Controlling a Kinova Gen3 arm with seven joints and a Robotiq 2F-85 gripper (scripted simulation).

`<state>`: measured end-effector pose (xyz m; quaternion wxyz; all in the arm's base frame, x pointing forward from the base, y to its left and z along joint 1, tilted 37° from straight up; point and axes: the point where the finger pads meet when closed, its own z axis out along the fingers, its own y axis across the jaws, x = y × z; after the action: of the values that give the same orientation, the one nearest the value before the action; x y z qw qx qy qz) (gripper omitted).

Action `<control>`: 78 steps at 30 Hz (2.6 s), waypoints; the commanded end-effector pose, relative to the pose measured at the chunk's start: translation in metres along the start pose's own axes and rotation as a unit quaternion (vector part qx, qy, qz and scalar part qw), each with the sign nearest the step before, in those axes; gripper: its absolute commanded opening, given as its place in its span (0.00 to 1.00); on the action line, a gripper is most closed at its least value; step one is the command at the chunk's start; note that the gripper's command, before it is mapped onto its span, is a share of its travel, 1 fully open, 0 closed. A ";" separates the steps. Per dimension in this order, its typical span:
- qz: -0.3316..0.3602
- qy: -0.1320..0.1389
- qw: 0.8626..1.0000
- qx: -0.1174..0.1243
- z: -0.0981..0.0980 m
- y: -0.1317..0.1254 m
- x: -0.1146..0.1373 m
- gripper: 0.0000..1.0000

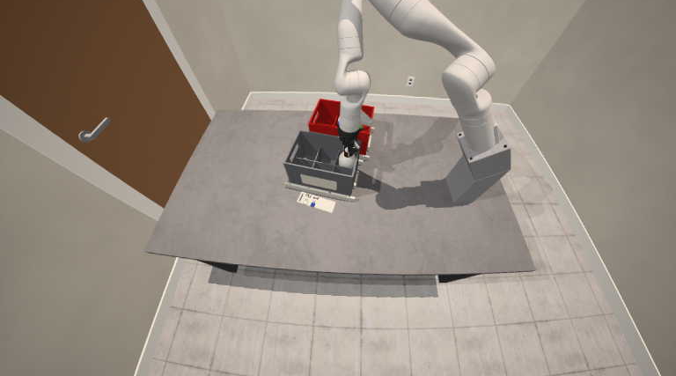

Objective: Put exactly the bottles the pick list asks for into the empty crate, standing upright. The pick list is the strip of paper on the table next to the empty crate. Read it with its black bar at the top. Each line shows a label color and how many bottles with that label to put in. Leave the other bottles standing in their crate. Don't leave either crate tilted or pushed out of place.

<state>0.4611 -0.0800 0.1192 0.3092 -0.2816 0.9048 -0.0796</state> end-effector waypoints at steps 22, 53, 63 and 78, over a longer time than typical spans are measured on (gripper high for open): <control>0.000 0.000 1.000 0.000 0.000 0.000 0.000 0.10; 0.000 0.000 1.000 0.000 0.004 0.000 0.000 0.67; 0.000 0.000 1.000 0.000 0.004 0.000 0.000 0.67; 0.000 0.000 1.000 0.000 0.004 0.000 0.000 0.67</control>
<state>0.4635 -0.0799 0.1161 0.3092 -0.2816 0.9048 -0.0796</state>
